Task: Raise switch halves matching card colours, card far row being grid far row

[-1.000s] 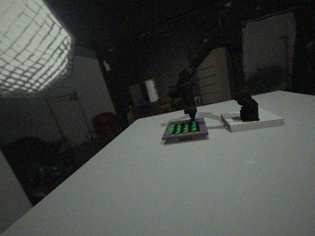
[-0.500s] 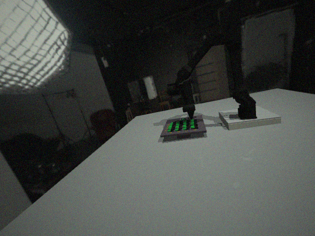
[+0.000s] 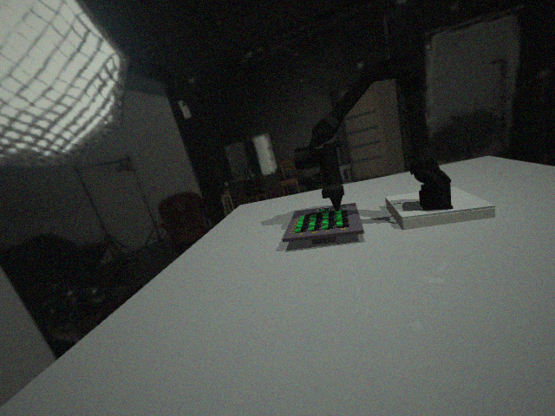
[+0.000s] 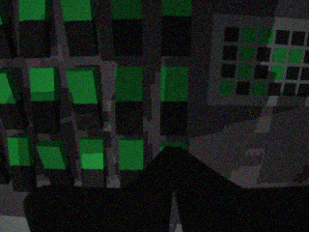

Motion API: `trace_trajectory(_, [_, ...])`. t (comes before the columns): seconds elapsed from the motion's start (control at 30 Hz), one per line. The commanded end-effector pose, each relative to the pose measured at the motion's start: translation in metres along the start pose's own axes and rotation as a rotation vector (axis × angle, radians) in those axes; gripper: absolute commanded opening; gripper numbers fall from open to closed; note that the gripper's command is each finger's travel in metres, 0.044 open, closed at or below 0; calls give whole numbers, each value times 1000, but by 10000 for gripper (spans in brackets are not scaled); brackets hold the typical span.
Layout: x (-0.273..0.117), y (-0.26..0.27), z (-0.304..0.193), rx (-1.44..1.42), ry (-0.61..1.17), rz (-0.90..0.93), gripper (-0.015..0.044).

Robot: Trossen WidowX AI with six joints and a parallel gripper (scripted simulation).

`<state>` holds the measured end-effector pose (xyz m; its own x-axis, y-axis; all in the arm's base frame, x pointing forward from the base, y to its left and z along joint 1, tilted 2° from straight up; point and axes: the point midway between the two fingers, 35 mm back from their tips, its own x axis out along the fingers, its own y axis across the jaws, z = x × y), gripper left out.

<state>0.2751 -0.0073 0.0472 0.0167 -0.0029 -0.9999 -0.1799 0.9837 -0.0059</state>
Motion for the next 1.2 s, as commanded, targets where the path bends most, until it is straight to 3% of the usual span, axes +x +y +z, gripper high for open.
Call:
trace_trajectory(0.0, [3,0,-2,-6,10,-2,0])
trace_trajectory(0.63, [6,0,-2,-6,10,-2,0])
trace_trajectory(0.83, [-59,0,-3,-6,-15,-1,0])
trace_trajectory(1.03, [-62,1,-2,-6,-16,-1,0])
trace_trajectory(1.17, [-68,39,33,-6,-19,3,0])
